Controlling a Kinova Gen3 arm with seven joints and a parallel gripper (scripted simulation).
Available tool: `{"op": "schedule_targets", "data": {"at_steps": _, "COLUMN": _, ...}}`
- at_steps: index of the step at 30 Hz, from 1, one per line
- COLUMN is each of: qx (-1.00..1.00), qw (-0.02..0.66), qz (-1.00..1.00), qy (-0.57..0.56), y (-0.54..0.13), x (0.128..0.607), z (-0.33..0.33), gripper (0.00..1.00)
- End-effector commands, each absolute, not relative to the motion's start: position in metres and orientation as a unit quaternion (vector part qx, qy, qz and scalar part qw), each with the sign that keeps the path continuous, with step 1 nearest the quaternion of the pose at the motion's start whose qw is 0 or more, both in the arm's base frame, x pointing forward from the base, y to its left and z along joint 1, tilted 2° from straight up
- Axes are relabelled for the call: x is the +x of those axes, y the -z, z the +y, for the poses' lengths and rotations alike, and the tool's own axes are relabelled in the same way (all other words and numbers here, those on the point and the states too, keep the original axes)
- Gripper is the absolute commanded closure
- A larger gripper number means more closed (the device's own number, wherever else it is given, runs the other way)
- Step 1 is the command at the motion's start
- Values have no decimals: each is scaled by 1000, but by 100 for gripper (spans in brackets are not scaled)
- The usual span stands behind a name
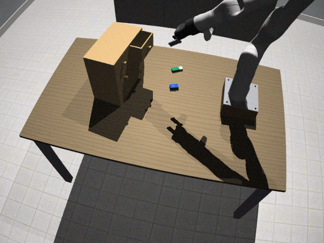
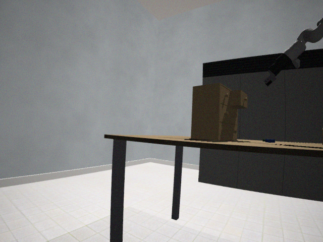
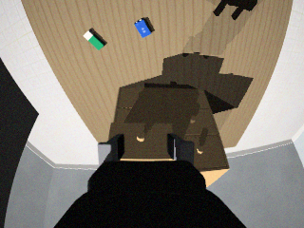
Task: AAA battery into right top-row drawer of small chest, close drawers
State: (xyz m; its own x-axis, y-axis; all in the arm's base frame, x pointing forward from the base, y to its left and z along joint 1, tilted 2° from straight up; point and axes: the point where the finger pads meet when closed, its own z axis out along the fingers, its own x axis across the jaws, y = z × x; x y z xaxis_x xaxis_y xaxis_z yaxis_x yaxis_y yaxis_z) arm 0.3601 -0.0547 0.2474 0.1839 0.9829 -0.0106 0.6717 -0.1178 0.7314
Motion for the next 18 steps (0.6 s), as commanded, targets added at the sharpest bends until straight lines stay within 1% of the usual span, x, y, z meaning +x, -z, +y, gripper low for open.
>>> {"op": "schedule_targets", "data": {"at_steps": 1, "qx": 709, "qw": 316, "qz": 579, "qy": -250, "y": -246, "x": 360, "z": -60, "gripper": 0}}
{"op": "schedule_targets", "data": {"at_steps": 18, "qx": 707, "qw": 319, "qz": 578, "qy": -254, "y": -244, "x": 360, "z": -60, "gripper": 0}}
